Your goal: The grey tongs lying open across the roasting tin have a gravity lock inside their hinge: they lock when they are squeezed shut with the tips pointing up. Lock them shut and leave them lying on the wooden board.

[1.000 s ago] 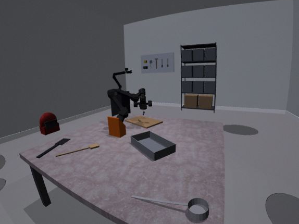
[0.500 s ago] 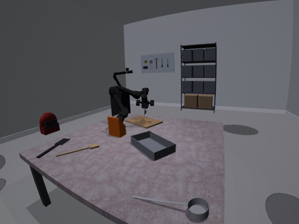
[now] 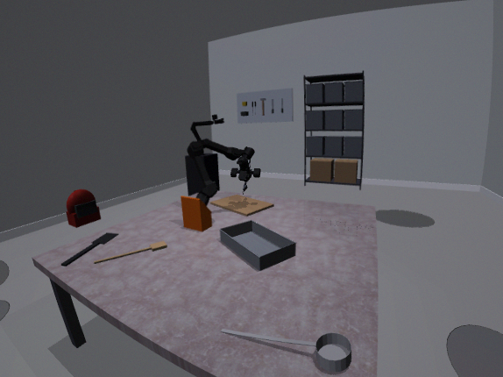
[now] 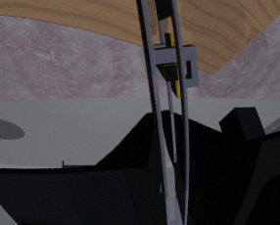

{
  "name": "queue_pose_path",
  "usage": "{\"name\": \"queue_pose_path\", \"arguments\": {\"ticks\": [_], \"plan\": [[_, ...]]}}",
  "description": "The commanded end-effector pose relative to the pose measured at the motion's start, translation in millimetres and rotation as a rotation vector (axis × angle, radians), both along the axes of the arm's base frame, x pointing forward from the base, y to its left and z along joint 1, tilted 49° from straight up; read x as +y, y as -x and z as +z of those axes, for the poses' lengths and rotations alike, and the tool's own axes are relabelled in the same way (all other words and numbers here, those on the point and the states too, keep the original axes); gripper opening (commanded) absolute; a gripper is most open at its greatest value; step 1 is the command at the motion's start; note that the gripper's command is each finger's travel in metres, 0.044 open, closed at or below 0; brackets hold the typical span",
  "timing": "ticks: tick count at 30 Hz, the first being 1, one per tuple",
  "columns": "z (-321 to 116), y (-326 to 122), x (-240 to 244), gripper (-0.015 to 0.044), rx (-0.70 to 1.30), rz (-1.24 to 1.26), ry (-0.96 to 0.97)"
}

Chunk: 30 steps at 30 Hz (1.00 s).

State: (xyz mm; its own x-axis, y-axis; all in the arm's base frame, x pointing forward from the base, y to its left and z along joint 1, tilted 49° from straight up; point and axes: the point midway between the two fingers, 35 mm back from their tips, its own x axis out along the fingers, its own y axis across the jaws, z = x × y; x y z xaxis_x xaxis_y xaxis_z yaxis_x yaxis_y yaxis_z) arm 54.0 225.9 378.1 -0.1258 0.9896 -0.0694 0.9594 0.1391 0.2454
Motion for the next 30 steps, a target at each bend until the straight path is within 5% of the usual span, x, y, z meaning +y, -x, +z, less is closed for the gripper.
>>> {"name": "queue_pose_path", "arguments": {"ticks": [1,30], "plan": [[2.6,3.4,1.5,-0.0150,-0.019,-0.031,0.065],[-22.8,25.2,-41.0,-0.0150,-0.269,-0.090,0.604]]}}
